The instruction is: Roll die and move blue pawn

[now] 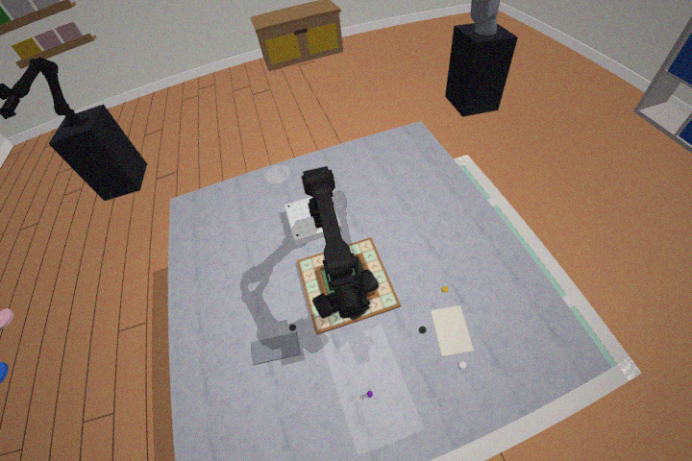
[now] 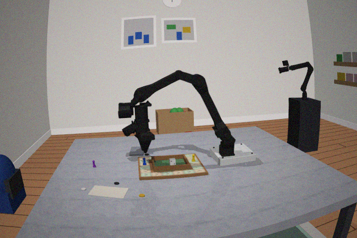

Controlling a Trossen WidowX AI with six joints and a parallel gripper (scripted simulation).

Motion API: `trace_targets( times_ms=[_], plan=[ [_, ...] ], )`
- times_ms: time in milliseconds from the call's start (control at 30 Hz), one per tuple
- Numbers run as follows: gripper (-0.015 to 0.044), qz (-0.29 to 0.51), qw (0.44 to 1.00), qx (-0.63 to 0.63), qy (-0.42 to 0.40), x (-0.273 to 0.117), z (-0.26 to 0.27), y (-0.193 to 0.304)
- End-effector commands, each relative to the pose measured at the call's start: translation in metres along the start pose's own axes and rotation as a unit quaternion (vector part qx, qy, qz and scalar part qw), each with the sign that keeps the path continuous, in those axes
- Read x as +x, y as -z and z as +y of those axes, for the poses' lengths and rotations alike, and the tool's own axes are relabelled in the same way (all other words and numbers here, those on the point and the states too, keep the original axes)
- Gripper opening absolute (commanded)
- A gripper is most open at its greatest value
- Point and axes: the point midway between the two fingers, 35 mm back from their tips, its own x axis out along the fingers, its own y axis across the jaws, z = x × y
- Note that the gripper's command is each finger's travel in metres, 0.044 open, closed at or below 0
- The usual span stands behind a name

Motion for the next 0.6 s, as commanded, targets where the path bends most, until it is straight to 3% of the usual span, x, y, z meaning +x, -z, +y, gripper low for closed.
trace_targets(
  times_ms=[0,567],
  plan=[
    [0.0200,0.000,1.000,-0.005,0.002,0.002,-0.003,-0.003],
    [0.0200,0.000,1.000,-0.005,0.002,0.028,-0.004,-0.003]
  ],
)
